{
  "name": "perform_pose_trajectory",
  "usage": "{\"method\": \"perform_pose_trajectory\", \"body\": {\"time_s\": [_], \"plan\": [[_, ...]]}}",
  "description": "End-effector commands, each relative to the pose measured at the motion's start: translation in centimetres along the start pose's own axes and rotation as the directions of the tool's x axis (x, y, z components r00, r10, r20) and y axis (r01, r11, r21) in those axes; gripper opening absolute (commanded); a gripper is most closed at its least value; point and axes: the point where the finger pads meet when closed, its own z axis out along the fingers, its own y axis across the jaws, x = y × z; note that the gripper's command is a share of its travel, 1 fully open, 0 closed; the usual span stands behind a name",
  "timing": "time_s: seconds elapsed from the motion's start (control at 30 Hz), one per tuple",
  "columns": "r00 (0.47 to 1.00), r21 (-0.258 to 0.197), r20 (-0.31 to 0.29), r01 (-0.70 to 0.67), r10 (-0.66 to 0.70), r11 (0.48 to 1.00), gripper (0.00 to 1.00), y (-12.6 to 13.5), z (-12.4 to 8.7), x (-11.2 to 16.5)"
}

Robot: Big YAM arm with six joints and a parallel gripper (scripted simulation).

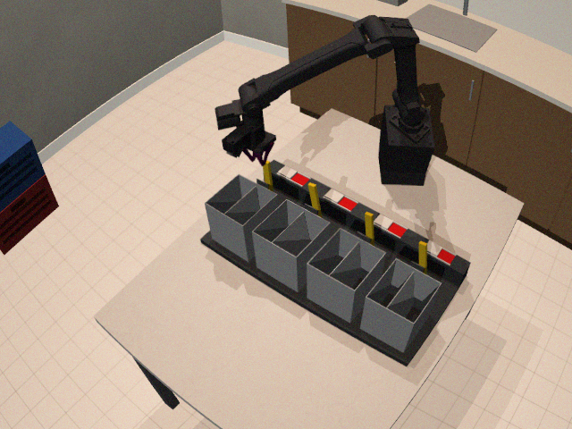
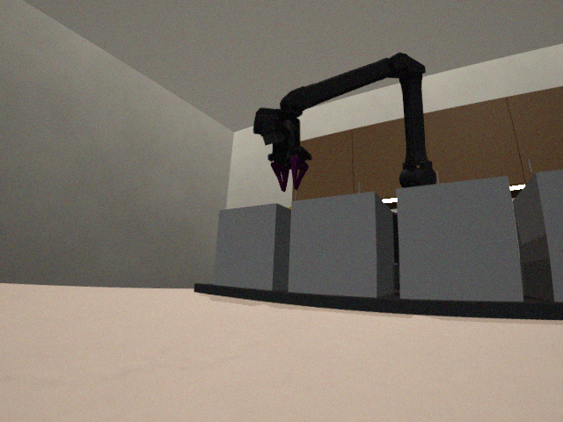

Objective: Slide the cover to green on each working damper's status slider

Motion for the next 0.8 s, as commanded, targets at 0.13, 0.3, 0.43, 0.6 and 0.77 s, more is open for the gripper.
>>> {"method": "perform_pose_trajectory", "body": {"time_s": [0.13,0.3,0.43,0.6,0.77], "plan": [[1.0,0.039,0.021,-0.015,0.015,0.999,0.36,-1.0,-2.1,-6.7],[1.0,0.049,0.021,-0.015,0.014,0.999,0.36,-0.9,-2.7,-10.0],[0.998,0.081,0.062,-0.031,0.026,0.996,0.36,-1.8,-5.6,-9.9],[0.999,0.055,0.03,-0.027,0.025,0.998,0.36,-1.6,-3.0,-9.8],[0.999,0.069,0.05,-0.015,0.011,0.998,0.36,-1.3,-4.4,-10.3]]}}
